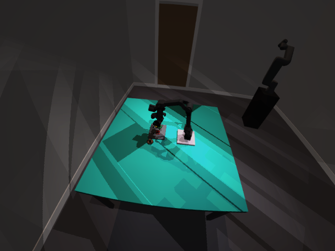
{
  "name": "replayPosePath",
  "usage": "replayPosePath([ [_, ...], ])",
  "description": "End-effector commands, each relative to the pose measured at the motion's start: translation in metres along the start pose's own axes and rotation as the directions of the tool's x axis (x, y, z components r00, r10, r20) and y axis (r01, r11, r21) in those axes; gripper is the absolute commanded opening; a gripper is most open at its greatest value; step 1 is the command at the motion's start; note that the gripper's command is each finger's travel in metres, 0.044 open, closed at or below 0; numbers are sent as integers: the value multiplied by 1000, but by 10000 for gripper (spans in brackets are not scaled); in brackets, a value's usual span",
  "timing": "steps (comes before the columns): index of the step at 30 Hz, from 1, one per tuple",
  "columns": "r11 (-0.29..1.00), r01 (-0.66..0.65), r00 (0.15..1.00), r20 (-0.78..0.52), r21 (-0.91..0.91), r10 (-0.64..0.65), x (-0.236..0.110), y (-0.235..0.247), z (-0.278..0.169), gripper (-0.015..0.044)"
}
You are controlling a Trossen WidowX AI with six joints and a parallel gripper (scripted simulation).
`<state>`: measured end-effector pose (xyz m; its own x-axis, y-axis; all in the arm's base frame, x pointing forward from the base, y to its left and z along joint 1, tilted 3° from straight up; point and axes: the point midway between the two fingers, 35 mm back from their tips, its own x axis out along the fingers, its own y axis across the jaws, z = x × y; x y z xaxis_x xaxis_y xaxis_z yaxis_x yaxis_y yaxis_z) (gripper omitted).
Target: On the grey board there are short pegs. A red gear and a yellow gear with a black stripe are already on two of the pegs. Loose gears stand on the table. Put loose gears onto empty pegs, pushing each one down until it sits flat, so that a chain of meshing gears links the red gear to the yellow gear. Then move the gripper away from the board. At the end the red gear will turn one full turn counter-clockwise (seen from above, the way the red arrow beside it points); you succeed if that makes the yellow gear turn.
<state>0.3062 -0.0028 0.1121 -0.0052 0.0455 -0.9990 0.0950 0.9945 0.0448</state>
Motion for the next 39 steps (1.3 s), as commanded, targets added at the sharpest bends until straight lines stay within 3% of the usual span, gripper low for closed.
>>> replayPosePath([
  [1, 1000, 5, 1000, -5, -4, -5, 5, -9, 2, 0],
  [12, 1000, 8, 1000, -5, -10, -8, 15, -32, 9, 0],
  [39, 999, 7, 1000, -4, -46, -8, 15, -32, 9, 0],
])
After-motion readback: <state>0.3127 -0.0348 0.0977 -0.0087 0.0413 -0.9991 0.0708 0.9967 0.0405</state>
